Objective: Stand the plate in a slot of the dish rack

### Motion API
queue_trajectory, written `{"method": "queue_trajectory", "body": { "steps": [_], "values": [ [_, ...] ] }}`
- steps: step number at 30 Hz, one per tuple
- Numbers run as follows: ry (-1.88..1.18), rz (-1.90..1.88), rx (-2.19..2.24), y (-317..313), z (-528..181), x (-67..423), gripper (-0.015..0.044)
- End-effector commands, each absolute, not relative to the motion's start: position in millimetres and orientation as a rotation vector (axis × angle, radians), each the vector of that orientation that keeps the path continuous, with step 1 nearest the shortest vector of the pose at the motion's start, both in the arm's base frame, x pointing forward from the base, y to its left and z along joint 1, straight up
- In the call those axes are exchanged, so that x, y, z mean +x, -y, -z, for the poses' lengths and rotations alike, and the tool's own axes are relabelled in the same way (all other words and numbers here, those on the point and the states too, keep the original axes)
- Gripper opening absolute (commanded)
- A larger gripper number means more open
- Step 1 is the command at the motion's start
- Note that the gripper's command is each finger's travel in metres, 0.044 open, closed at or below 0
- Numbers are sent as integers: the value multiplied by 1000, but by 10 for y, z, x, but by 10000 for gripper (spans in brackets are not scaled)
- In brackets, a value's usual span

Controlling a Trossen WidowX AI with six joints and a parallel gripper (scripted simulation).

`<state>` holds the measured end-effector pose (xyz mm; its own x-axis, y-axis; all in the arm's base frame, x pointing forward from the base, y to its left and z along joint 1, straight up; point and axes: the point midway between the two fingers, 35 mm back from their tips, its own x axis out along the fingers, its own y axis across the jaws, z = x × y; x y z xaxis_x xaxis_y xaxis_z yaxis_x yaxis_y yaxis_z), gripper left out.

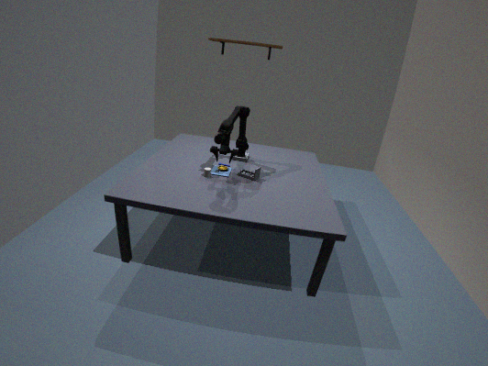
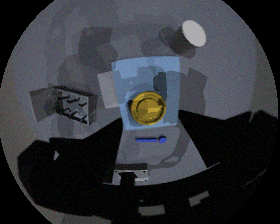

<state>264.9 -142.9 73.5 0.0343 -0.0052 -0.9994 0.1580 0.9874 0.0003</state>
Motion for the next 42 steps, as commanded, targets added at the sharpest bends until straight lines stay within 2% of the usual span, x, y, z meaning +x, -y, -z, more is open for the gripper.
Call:
{"method": "queue_trajectory", "body": {
  "steps": [1,30,38,42],
  "values": [
    [-1543,132,126,1430,-651,2634,400],
    [-1544,132,126,1436,-201,2603,400],
    [-1544,132,126,1436,-201,2603,385],
    [-1544,132,126,1436,-201,2603,358]
  ]
}}
